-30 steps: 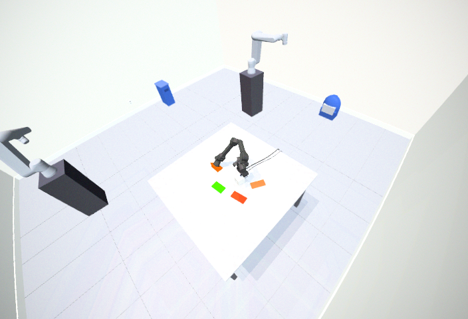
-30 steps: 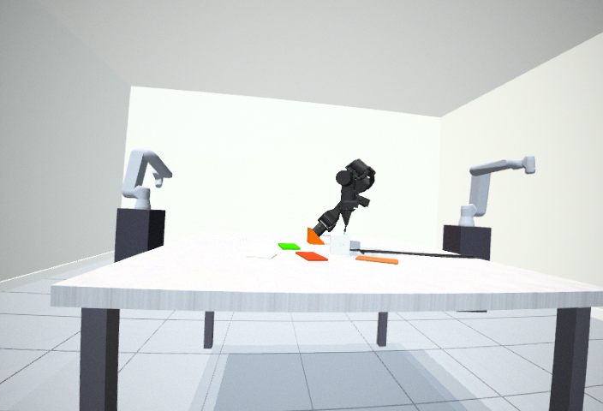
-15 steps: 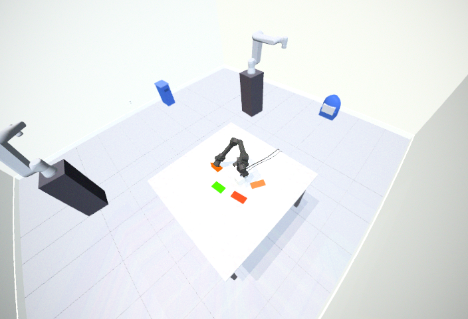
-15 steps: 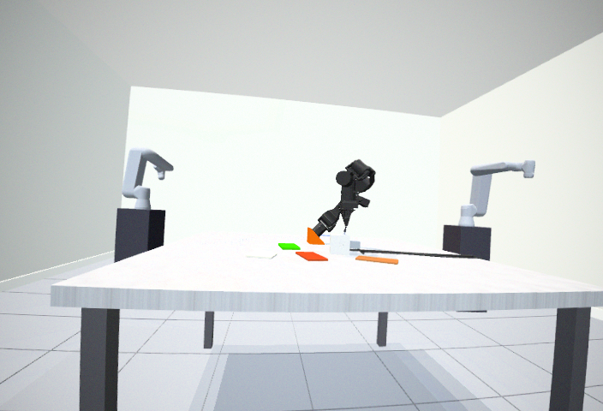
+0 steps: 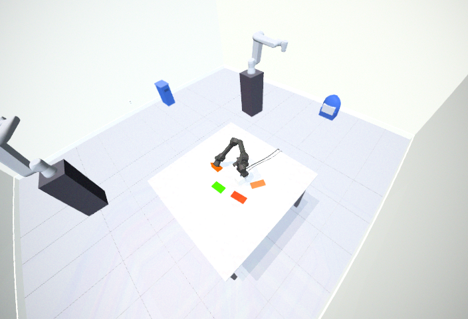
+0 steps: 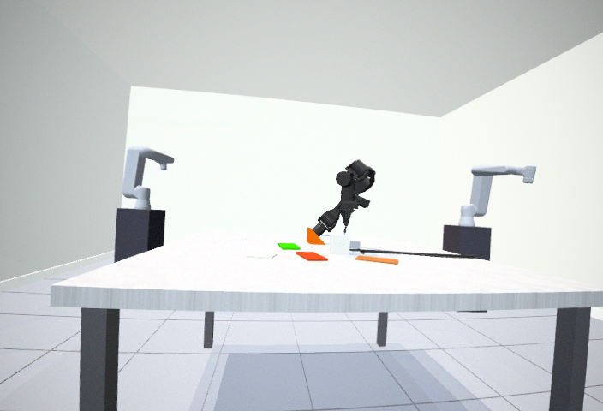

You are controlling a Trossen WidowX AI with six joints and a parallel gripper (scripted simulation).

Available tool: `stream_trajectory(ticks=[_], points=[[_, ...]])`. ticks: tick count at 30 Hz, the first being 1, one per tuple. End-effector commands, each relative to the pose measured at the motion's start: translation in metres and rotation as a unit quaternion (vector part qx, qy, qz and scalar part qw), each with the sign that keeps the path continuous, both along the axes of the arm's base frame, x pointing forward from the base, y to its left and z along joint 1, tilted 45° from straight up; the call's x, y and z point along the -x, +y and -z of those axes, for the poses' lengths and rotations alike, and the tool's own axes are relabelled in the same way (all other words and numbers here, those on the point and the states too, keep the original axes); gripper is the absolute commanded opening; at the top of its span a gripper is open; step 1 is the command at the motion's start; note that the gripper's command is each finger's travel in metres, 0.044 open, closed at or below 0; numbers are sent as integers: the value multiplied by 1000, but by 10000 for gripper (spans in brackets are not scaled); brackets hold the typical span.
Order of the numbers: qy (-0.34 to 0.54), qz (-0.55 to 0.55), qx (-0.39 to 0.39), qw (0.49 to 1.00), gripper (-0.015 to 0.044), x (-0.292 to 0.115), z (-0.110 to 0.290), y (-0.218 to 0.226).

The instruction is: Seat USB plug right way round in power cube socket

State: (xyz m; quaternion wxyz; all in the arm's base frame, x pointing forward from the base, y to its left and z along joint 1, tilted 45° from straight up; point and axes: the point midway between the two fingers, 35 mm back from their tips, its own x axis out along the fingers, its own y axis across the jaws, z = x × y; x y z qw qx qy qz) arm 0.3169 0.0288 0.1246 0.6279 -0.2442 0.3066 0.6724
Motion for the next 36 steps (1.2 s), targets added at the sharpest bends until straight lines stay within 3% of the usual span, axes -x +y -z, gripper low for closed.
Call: stream_trajectory(ticks=[1,36], points=[[1,2,-1,1000,0,0,0,1],[1,2,-2,1000,0,1,3,4]])
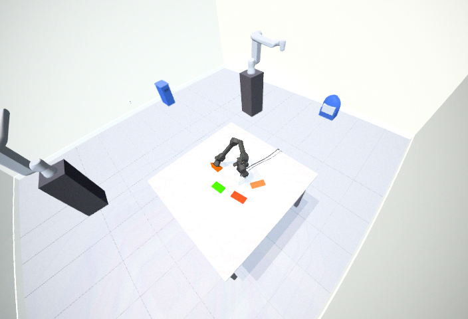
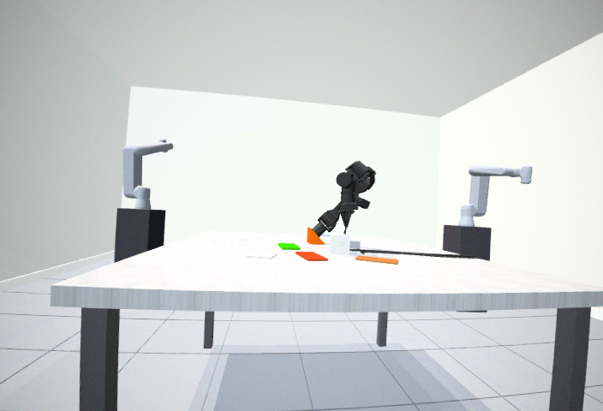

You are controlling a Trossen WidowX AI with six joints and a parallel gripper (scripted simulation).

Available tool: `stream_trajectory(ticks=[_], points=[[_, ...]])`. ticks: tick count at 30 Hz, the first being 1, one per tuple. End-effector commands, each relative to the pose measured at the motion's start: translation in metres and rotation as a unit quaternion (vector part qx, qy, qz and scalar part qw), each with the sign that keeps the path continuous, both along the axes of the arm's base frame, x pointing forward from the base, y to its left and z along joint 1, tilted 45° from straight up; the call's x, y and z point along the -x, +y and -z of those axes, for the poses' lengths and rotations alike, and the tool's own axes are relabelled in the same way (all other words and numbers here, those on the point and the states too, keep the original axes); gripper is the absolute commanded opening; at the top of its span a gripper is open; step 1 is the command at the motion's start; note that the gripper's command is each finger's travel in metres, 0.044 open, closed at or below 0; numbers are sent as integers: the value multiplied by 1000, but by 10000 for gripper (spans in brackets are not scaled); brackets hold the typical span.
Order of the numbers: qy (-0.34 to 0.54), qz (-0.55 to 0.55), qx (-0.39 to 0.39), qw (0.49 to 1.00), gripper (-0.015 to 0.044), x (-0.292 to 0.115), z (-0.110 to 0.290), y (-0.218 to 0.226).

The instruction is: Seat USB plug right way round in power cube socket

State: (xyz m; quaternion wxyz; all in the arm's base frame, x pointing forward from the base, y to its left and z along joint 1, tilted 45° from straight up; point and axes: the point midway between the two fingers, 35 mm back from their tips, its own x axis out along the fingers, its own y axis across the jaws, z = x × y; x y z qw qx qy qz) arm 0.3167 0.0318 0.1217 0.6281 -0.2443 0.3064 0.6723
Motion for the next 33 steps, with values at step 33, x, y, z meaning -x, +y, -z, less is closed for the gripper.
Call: stream_trajectory(ticks=[33], points=[[1,2,-2,1000,0,1,3,4]])
